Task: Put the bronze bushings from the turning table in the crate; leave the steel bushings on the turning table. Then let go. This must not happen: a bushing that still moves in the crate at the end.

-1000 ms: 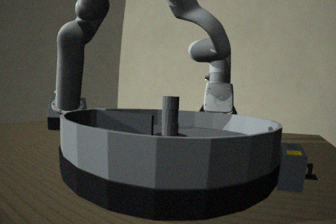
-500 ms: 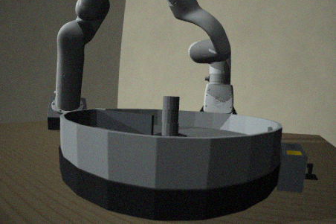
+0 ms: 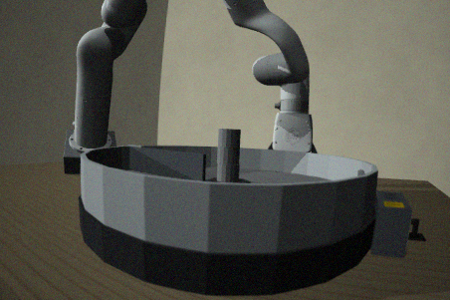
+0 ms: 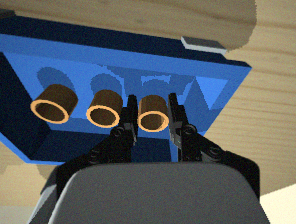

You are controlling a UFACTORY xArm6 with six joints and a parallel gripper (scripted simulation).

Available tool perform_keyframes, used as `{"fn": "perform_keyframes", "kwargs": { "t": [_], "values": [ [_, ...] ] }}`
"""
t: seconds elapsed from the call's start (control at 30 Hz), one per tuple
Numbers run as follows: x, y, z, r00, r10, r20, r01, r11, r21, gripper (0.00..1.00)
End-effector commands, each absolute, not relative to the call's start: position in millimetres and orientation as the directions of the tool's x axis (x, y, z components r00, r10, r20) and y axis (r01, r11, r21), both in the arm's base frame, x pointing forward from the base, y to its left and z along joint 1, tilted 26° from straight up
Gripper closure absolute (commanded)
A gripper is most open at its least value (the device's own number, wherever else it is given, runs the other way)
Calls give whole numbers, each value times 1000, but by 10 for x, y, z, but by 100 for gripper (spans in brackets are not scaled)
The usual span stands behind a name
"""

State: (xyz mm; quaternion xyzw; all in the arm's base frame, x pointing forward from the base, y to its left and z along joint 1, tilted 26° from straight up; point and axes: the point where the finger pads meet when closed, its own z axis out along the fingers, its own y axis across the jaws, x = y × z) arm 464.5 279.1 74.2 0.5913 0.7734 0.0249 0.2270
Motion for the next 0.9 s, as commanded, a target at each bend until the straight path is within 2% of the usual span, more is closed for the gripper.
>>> {"fn": "perform_keyframes", "kwargs": {
  "t": [0.0, 0.07, 0.1, 0.87],
  "values": [
    [4652, 2803, 759, -198, 927, -320, 902, 300, 310, 100],
    [4652, 2803, 759, -198, 927, -320, 902, 300, 310, 100],
    [4652, 2803, 759, -198, 927, -320, 902, 300, 310, 59],
    [4652, 2803, 759, -198, 927, -320, 902, 300, 310, 59]
  ]
}}
